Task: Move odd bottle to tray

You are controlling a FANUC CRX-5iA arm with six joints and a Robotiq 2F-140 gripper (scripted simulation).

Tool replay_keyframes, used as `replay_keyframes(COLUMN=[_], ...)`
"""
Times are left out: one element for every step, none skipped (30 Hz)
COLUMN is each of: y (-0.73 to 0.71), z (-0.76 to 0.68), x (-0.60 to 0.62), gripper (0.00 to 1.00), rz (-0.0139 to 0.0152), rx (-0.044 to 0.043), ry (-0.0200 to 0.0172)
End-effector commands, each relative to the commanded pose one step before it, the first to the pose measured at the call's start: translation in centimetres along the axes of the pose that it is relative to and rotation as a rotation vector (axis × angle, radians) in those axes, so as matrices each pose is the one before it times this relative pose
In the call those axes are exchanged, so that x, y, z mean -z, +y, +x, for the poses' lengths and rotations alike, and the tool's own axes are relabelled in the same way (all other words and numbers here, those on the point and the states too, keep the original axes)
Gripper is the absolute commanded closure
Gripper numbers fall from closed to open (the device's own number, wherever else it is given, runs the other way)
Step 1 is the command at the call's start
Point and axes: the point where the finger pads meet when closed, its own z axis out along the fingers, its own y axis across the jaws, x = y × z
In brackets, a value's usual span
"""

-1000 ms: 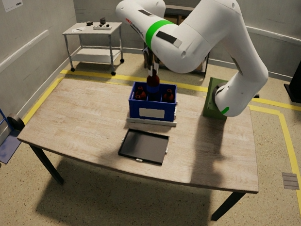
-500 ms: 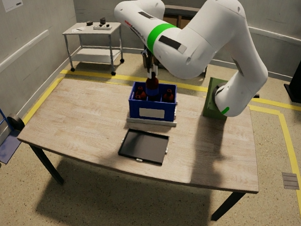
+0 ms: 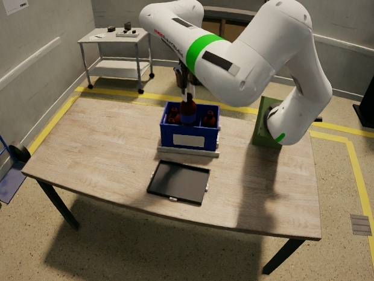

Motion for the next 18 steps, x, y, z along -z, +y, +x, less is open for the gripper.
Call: replay_keyframes(y=[-0.564, -0.175, -0.174, -0.176, -0.176, -0.177, -0.177, -0.178, -0.178, -0.179, -0.179, -0.179, 0.0, 0.0, -0.179, -0.18, -0.18, -0.18], z=[-0.488, -0.156, -0.157, -0.157, -0.158, -0.159, -0.159, -0.16, -0.16, -0.16, -0.161, -0.161, 0.0, 0.0, -0.161, -0.162, -0.162, -0.162], x=[0.078, 0.0, 0.0, 0.0, 0.0, 0.0, 0.0, 0.0, 0.0, 0.0, 0.0, 0.0, 0.0, 0.0, 0.0, 0.0, 0.0, 0.0], gripper=[0.9, 0.9, 0.9, 0.9, 0.9, 0.9, 0.9, 0.9, 0.9, 0.9, 0.9, 0.9, 0.9, 0.9, 0.9, 0.9, 0.9, 0.9], rz=[-0.00047, 0.0, 0.0, 0.0, 0.0, 0.0, 0.0, 0.0, 0.0, 0.0, 0.0, 0.0, 0.0, 0.0, 0.0, 0.0, 0.0, 0.0], rx=[0.00022, 0.0, 0.0, 0.0, 0.0, 0.0, 0.0, 0.0, 0.0, 0.0, 0.0, 0.0, 0.0, 0.0, 0.0, 0.0, 0.0, 0.0], ry=[0.00147, 0.0, 0.0, 0.0, 0.0, 0.0, 0.0, 0.0, 0.0, 0.0, 0.0, 0.0, 0.0, 0.0, 0.0, 0.0, 0.0, 0.0])
